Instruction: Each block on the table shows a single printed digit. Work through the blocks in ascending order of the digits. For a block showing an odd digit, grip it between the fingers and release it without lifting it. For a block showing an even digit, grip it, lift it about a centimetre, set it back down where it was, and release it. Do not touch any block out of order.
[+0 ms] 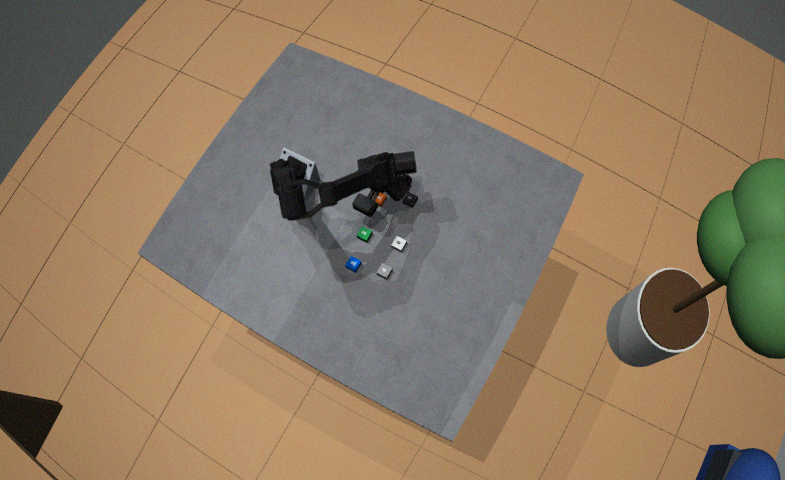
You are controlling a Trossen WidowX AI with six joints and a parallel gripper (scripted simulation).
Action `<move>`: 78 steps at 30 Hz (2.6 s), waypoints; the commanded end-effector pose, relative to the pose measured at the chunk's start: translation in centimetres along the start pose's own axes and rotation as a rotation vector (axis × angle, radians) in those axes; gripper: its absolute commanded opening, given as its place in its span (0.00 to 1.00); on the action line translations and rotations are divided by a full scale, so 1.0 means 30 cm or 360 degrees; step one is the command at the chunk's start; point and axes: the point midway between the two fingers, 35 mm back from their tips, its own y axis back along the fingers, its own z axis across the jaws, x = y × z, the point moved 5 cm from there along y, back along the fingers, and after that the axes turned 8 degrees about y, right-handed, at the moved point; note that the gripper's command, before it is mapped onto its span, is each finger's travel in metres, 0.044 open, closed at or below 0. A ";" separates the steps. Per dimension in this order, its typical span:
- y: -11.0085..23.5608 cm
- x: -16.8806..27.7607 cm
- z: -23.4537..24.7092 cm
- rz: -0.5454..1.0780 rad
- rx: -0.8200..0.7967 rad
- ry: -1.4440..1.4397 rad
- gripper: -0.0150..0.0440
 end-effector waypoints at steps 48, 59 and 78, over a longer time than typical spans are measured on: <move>-0.008 0.004 -0.003 0.0003 0.0009 0.0010 0.86; 0.113 0.003 -0.001 0.0002 0.0006 0.0010 0.93; 0.392 -0.068 0.441 -0.0002 -0.0016 0.0008 0.93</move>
